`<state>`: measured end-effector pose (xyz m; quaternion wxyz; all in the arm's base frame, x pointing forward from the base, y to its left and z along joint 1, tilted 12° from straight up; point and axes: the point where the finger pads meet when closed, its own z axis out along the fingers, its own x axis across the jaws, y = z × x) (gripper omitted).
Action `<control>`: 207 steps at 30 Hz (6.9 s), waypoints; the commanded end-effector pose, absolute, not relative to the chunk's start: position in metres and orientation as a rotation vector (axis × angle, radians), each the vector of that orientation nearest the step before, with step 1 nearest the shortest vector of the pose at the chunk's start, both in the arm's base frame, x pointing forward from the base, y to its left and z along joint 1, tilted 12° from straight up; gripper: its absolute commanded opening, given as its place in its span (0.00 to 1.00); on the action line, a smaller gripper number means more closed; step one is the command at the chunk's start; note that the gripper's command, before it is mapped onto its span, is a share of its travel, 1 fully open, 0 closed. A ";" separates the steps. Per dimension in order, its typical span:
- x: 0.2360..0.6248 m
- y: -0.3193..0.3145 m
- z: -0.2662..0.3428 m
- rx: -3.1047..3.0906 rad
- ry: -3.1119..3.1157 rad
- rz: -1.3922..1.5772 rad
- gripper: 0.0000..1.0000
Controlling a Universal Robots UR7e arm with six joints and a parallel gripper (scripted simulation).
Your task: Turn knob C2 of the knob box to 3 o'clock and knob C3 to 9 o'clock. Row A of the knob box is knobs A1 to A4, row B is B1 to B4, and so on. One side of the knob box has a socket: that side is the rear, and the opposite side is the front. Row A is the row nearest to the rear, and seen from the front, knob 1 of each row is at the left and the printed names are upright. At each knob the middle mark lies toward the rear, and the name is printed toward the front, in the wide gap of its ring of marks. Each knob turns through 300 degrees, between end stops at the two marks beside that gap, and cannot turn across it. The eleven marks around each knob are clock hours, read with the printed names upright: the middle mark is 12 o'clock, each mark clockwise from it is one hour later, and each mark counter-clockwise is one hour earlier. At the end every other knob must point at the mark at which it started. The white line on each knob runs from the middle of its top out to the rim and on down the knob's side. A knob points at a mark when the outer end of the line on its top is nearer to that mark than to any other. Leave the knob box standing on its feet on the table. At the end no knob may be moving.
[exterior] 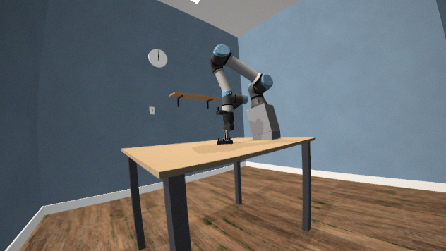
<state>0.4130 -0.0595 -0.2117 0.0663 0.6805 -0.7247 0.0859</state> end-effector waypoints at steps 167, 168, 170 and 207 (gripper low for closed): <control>0.414 -0.051 -0.174 2.748 -1.065 0.148 0.46; 0.414 -0.051 -0.174 2.742 -1.084 0.149 0.46; 0.414 -0.051 -0.173 2.734 -1.104 0.151 0.46; 0.422 -0.050 -0.163 2.002 -2.242 0.265 0.46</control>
